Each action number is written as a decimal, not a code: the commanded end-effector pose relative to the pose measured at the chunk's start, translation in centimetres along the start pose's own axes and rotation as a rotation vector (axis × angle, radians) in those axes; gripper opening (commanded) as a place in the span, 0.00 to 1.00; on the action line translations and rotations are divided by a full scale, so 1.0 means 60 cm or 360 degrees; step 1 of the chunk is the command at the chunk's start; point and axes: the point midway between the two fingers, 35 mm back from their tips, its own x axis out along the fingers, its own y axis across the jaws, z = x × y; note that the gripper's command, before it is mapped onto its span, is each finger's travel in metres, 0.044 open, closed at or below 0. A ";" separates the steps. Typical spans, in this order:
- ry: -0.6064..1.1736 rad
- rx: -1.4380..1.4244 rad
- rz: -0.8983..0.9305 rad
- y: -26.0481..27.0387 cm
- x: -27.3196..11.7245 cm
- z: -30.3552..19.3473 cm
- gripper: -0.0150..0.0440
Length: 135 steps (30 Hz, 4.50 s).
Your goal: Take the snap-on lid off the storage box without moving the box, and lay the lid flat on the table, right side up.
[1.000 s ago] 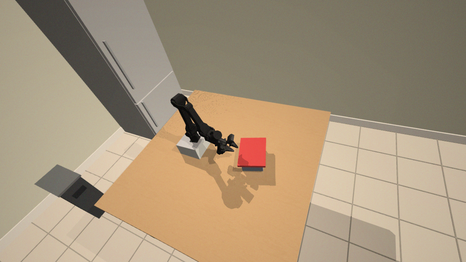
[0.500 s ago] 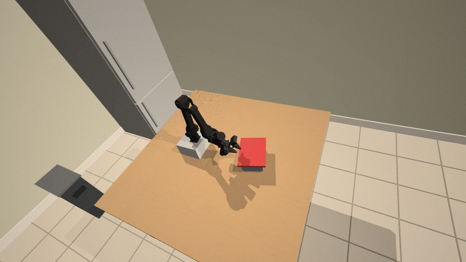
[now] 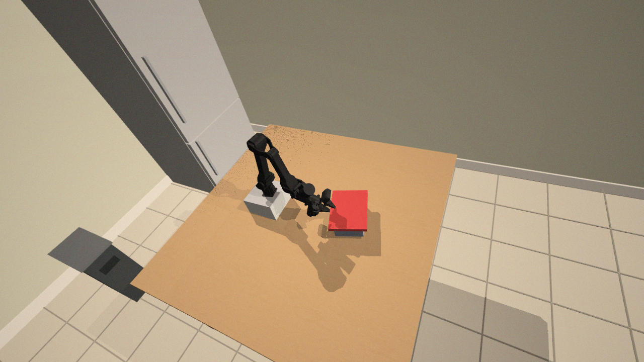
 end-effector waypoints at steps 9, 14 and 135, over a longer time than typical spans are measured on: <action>-0.0008 0.0006 -0.0002 0.000 0.003 0.002 0.36; -0.0008 0.0006 -0.0002 0.000 0.003 0.002 0.25; -0.0004 0.0003 0.0000 0.021 -0.012 0.002 0.25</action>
